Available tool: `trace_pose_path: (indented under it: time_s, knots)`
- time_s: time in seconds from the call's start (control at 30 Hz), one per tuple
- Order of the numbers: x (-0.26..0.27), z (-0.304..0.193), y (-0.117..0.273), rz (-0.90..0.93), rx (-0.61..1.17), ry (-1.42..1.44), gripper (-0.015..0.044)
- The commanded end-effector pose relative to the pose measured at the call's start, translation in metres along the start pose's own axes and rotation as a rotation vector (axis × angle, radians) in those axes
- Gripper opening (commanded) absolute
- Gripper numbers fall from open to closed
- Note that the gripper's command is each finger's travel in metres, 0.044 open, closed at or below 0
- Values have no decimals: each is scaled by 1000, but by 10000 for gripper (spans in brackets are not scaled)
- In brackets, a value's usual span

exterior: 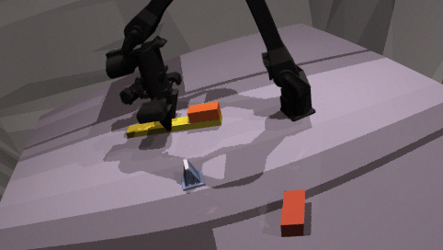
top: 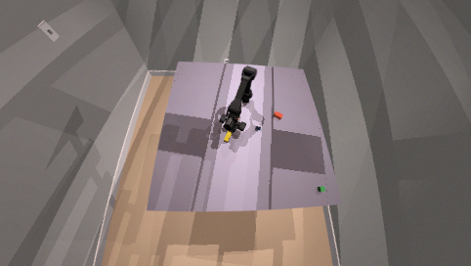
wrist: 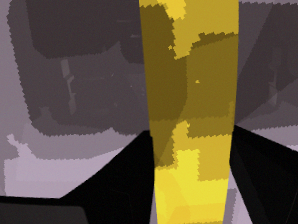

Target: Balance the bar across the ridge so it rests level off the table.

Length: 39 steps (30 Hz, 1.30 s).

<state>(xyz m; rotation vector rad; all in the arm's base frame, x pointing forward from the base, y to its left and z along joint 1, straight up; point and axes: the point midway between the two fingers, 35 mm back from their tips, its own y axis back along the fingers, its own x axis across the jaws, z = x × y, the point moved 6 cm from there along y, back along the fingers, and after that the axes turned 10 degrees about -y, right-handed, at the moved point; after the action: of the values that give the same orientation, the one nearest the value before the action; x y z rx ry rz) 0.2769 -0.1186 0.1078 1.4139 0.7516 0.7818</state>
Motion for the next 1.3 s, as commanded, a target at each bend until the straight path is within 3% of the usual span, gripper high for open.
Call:
trace_pose_path:
  time_s: [0.0,0.1,0.23,1.27]
  knots:
    - [0,0,0,0,0,0,105]
    - [0,0,0,0,0,0,85]
    - [0,1,6,-1,0,0,0]
    - [0,1,87,-4,-3,3,0]
